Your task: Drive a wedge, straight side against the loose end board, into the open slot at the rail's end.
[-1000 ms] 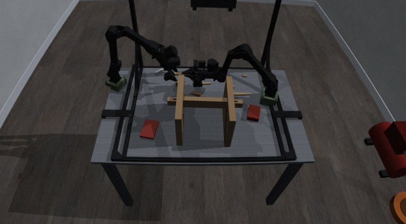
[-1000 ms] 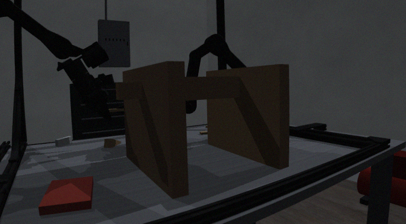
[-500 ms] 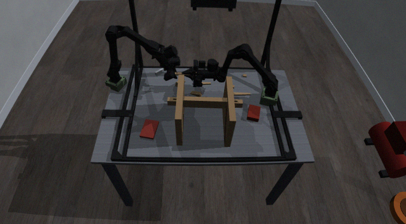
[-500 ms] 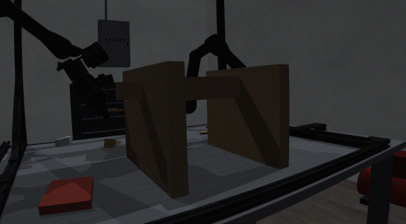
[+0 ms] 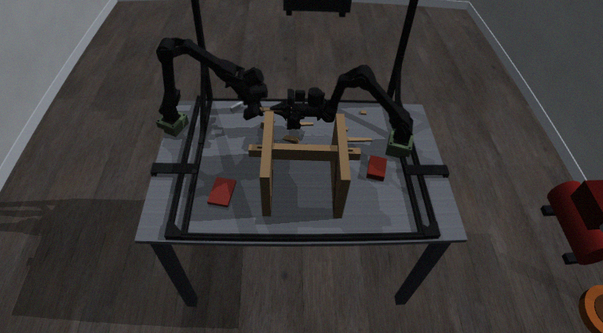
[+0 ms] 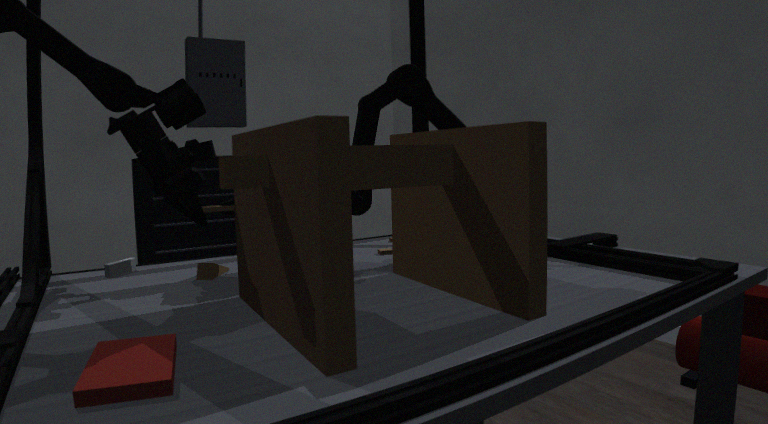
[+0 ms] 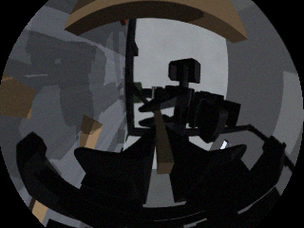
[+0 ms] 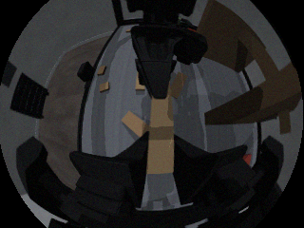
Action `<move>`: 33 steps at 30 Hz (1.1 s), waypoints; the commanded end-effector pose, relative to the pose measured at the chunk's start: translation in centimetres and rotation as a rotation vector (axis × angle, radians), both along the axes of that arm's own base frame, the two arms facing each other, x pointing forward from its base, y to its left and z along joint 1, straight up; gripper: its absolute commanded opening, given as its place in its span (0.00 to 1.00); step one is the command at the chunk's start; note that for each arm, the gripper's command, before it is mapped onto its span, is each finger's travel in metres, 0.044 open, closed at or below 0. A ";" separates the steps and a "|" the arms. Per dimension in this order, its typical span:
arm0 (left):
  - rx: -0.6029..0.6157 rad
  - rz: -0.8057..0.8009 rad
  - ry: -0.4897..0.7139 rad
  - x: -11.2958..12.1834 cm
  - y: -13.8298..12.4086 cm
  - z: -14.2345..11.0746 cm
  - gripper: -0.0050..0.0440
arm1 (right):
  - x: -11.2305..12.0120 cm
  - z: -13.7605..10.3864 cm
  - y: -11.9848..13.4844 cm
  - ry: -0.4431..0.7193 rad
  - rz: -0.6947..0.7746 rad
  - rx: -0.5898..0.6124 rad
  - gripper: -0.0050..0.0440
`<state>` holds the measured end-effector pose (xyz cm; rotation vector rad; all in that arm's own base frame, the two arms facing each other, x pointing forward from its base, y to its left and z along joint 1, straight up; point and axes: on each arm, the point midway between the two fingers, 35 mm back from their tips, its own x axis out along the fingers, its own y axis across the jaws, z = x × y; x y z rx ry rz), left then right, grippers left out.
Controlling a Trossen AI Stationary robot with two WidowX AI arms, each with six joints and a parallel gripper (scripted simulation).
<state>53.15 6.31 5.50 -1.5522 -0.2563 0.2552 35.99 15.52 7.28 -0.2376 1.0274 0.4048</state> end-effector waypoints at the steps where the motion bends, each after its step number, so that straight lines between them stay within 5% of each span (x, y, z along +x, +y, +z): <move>1: -0.003 -0.001 0.000 0.0 0.0 -0.1 0.10 | 0.0 0.1 0.0 -0.003 0.001 0.001 0.18; 3: -0.003 -0.001 0.000 0.0 0.0 -0.1 0.20 | 0.0 0.1 0.0 -0.003 0.001 0.001 0.10; 9: -0.003 -0.001 0.000 0.0 0.0 -0.1 0.49 | 0.0 0.1 0.0 -0.003 0.001 0.001 0.10; 21: -0.004 -0.001 0.000 -0.1 -0.1 -0.1 0.50 | 0.0 0.1 0.0 -0.003 0.001 0.001 0.10; 31: -0.043 0.012 0.043 -9.7 -3.4 0.1 0.50 | 0.0 0.1 0.0 -0.003 0.001 0.001 0.10; 33: -0.043 0.012 0.043 -9.7 -3.4 0.1 0.50 | 0.0 0.1 0.0 -0.003 0.001 0.001 0.10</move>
